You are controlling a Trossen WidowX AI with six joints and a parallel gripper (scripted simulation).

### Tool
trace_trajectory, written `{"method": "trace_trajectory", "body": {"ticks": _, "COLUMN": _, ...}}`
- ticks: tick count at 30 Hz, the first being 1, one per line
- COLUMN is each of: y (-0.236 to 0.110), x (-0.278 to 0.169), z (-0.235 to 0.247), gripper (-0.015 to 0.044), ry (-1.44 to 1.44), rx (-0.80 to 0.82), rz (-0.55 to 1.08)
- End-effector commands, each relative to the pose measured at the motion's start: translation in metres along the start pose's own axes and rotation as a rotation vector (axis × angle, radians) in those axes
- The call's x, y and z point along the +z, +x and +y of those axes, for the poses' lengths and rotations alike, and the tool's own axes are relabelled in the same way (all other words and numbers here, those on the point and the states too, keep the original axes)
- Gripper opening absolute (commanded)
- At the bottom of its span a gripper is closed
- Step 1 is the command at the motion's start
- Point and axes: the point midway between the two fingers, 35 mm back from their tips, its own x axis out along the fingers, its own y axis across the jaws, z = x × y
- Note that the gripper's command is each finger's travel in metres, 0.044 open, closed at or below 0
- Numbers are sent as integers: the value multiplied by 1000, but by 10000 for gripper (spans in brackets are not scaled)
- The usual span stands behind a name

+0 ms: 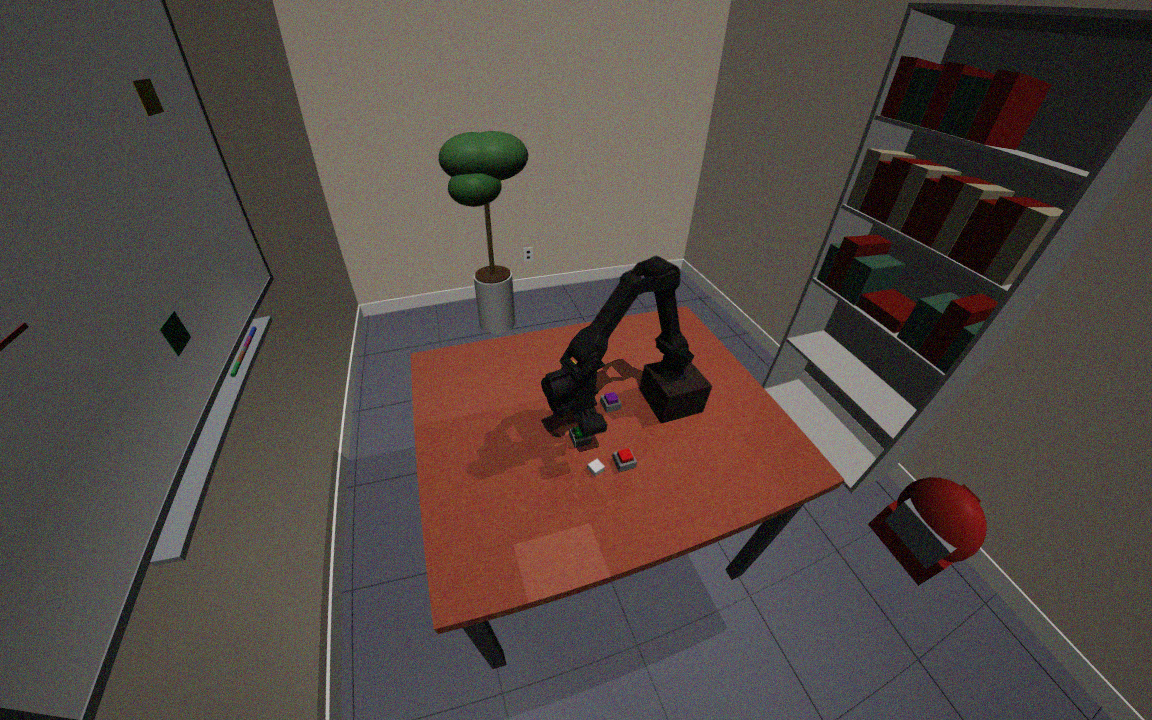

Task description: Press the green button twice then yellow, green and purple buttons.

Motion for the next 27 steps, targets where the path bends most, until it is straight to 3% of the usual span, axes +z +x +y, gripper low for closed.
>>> {"method": "trace_trajectory", "body": {"ticks": 1, "y": 6, "x": 0, "z": -1, "gripper": 20, "ry": 3, "rx": -5, "rz": 2}}
{"method": "trace_trajectory", "body": {"ticks": 27, "y": 30, "x": -1, "z": -1, "gripper": 20, "ry": 3, "rx": -5, "rz": 2}}
